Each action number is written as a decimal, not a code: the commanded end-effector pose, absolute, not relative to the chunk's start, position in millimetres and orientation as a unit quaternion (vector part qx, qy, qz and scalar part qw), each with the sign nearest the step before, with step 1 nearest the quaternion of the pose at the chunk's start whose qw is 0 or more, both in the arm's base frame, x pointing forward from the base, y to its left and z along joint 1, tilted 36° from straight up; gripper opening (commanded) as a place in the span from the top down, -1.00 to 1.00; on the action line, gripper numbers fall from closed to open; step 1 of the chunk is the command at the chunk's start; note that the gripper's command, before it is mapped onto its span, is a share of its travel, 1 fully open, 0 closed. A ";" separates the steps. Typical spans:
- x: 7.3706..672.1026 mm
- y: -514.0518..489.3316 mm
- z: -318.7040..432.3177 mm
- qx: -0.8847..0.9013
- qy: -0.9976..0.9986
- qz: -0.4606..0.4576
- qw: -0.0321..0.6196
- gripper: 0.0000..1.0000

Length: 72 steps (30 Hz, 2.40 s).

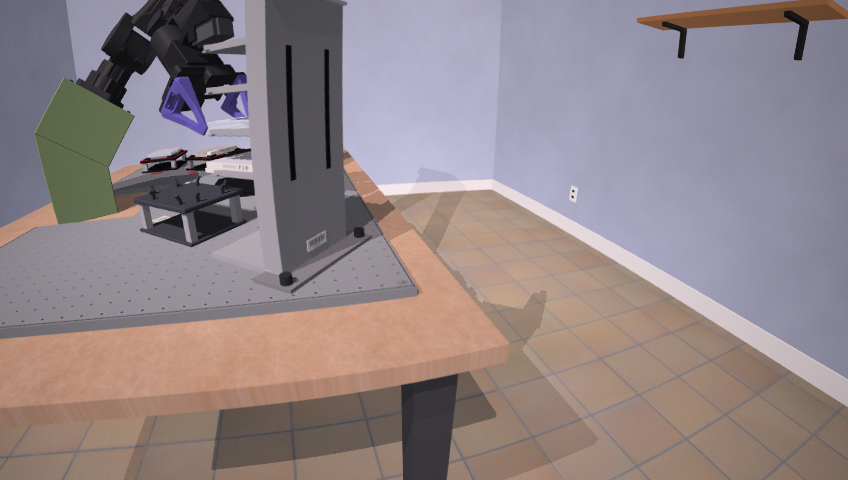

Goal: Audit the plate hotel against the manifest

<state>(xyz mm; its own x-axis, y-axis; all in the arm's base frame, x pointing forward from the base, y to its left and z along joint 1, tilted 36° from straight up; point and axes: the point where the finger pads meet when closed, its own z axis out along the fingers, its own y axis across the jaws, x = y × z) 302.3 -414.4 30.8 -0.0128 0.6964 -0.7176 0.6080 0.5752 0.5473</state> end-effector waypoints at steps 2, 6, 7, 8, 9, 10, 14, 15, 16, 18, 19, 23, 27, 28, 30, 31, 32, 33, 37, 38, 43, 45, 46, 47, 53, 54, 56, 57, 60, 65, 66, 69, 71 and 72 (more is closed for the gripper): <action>304.4 -426.5 43.1 0.453 0.705 0.031 0.545 -0.72; 304.4 -426.5 43.1 0.453 0.705 0.031 0.545 -0.72; 304.4 -426.5 43.1 0.453 0.705 0.031 0.545 -0.72; 304.4 -426.5 43.1 0.453 0.705 0.031 0.545 -0.72; 304.4 -426.5 43.1 0.453 0.705 0.031 0.545 -0.72; 304.4 -426.5 43.1 0.453 0.705 0.031 0.545 -0.72; 304.4 -426.5 43.1 0.453 0.705 0.031 0.545 -0.72; 309.4 -429.7 43.0 0.453 0.706 0.034 0.544 -0.72; 307.3 -429.6 46.6 0.450 0.704 0.030 0.549 -0.72; 298.6 -419.9 43.8 0.452 0.704 0.029 0.547 -0.72; 296.8 -420.2 46.3 0.451 0.703 0.027 0.549 -0.72; 292.4 -418.7 44.3 0.455 0.703 0.027 0.546 -0.72; 288.4 -416.5 45.6 0.452 0.702 0.023 0.550 -0.72; 287.7 -415.4 45.2 0.452 0.702 0.023 0.550 -0.72; 286.1 -413.0 44.1 0.452 0.702 0.023 0.550 -0.72; 285.5 -412.1 44.3 0.452 0.702 0.023 0.550 -0.72; 284.7 -411.1 43.9 0.452 0.702 0.023 0.550 -0.72; 284.0 -409.9 43.5 0.452 0.702 0.023 0.550 -0.72; 281.0 -405.5 42.1 0.452 0.702 0.023 0.550 -0.72; 281.0 -405.5 42.1 0.452 0.702 0.023 0.550 -0.72; 278.1 -401.2 41.0 0.452 0.702 0.023 0.550 -0.72; 276.7 -399.0 40.3 0.452 0.702 0.023 0.550 -0.72; 275.9 -398.0 40.0 0.452 0.702 0.023 0.550 -0.72; 275.2 -396.9 39.7 0.452 0.702 0.023 0.550 -0.72; 270.8 -390.3 37.7 0.452 0.702 0.023 0.550 -0.72; 270.0 -389.2 37.4 0.452 0.702 0.023 0.550 -0.72; 270.0 -389.2 37.4 0.452 0.702 0.023 0.550 -0.72; 269.0 -386.9 34.7 0.456 0.703 0.027 0.545 -0.72; 267.1 -384.9 36.1 0.452 0.702 0.023 0.549 -0.72; 263.4 -379.4 34.5 0.452 0.702 0.024 0.549 -0.72; 262.7 -378.3 34.2 0.452 0.702 0.024 0.549 -0.72; 260.5 -375.1 33.2 0.452 0.703 0.024 0.549 -0.72; 259.0 -372.9 32.6 0.452 0.703 0.024 0.549 -0.72; 259.0 -372.9 32.6 0.452 0.703 0.024 0.549 -0.72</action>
